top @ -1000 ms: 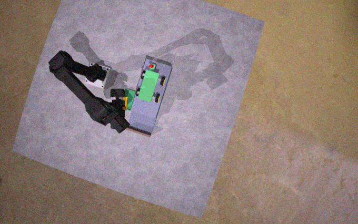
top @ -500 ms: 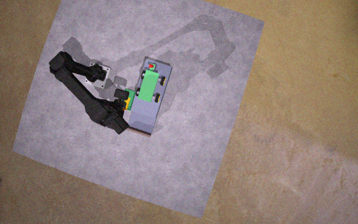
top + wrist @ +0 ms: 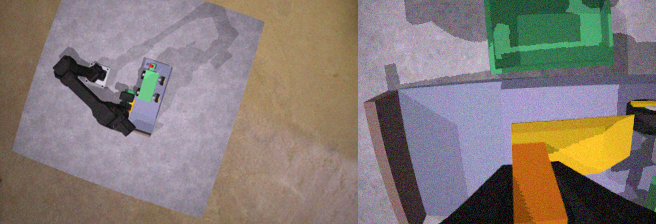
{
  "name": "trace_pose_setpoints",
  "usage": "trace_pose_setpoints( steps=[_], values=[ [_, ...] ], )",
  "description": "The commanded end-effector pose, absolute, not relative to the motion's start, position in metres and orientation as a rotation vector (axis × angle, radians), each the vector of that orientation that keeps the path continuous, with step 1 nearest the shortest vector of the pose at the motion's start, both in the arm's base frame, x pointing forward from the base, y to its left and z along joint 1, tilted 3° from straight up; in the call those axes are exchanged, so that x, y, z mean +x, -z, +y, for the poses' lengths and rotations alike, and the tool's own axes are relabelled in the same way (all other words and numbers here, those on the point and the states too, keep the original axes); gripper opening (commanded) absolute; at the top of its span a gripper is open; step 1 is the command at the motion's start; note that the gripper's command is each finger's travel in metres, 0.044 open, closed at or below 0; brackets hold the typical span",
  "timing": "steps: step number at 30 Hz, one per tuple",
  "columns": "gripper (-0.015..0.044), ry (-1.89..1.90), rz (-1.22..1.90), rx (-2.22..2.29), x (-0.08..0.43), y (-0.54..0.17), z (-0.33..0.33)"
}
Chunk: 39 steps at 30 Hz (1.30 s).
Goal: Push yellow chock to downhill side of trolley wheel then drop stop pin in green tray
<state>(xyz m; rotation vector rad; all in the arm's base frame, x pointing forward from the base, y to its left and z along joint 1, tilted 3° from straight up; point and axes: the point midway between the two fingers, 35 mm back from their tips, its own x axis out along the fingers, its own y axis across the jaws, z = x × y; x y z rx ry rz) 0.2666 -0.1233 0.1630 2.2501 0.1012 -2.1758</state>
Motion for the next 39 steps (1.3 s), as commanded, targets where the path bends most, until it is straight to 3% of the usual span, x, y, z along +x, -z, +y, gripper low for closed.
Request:
trace_pose_setpoints(
  steps=[1, 39],
  values=[
    [0.0000, 2.178, 0.102, 2.256, 0.271, -0.158, -0.123],
    [0.0000, 2.179, 0.102, 2.257, 0.274, -0.099, -0.119]
  ],
)
